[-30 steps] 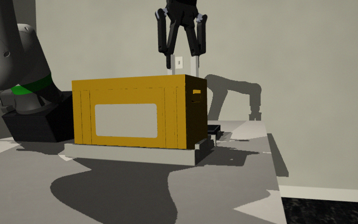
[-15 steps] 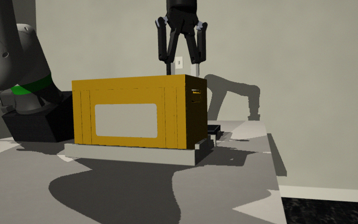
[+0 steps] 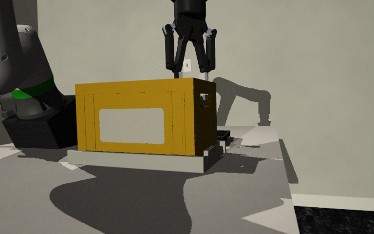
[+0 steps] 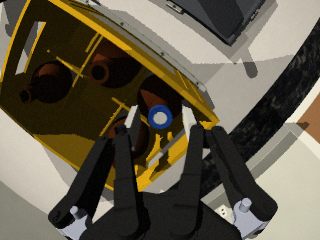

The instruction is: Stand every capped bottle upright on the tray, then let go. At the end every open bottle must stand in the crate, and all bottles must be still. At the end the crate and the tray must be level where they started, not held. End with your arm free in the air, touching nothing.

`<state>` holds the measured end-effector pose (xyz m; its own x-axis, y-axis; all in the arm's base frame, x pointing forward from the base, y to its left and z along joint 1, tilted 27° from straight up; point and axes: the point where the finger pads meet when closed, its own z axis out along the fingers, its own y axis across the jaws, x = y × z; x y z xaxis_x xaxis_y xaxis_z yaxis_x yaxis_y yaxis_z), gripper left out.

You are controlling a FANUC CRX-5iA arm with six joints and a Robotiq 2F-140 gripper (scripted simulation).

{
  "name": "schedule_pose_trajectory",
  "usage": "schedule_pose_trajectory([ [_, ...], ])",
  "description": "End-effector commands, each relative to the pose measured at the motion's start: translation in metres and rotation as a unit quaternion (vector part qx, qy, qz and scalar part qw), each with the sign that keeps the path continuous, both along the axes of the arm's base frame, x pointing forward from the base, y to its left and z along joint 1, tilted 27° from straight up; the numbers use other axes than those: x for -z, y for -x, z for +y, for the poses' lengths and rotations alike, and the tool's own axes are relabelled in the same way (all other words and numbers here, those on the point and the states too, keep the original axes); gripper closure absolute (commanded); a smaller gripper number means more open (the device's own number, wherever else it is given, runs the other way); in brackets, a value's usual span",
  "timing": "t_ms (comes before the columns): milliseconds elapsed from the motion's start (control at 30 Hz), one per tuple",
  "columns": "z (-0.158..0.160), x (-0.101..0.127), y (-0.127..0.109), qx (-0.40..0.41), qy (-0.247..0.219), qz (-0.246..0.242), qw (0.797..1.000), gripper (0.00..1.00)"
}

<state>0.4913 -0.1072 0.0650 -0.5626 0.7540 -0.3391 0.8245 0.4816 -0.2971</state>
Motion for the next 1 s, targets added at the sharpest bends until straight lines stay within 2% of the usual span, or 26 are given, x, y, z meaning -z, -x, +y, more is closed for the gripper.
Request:
schedule_pose_trajectory([
  [0,-0.0008,0.0017,-0.0001,0.000,0.000,0.000,1.000,0.62],
  [67,-0.0008,0.0017,-0.0001,0.000,0.000,0.000,1.000,0.62],
  [100,-0.0008,0.0017,-0.0001,0.000,0.000,0.000,1.000,1.00],
  [967,-0.0008,0.0016,-0.0001,0.000,0.000,0.000,1.000,1.00],
])
